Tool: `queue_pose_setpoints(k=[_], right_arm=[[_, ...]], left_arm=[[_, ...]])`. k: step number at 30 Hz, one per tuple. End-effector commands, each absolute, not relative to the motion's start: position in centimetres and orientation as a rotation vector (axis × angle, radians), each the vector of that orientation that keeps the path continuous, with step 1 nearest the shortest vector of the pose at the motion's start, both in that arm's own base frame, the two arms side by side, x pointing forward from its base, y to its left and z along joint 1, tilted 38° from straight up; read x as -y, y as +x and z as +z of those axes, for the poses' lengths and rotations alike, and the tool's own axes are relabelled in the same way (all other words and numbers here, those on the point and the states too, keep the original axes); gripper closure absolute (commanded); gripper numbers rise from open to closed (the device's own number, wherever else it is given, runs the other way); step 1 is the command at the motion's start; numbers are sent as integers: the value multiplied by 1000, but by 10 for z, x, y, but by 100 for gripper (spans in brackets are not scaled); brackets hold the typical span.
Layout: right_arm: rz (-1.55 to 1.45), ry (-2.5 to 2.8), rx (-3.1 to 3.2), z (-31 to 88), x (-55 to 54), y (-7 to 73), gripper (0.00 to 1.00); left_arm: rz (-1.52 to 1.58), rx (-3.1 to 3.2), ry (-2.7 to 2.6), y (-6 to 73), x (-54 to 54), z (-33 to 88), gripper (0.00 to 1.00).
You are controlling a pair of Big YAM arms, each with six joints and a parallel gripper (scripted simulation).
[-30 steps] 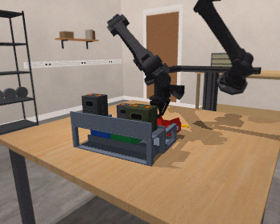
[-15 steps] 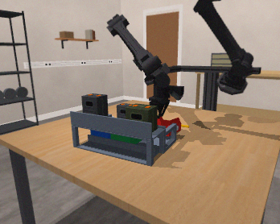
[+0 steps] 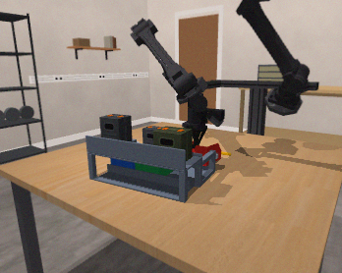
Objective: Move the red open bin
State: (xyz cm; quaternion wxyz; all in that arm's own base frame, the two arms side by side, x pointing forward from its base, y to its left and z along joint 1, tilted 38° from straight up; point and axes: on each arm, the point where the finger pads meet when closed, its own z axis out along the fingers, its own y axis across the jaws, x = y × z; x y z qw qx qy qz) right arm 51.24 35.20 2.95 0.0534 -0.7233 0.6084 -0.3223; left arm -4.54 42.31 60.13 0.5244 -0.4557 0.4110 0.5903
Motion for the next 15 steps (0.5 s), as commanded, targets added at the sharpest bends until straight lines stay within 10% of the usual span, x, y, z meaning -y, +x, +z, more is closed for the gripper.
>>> queue_pose_setpoints(k=[1, 15], right_arm=[[-963, -2156, -1802, 53, -369, 515, 57], [-969, -2169, -1824, 35, -359, 522, 57]], left_arm=[[1435, -938, -1057, -48, -409, 639, 0], [1435, -938, -1057, -48, -409, 639, 0]])
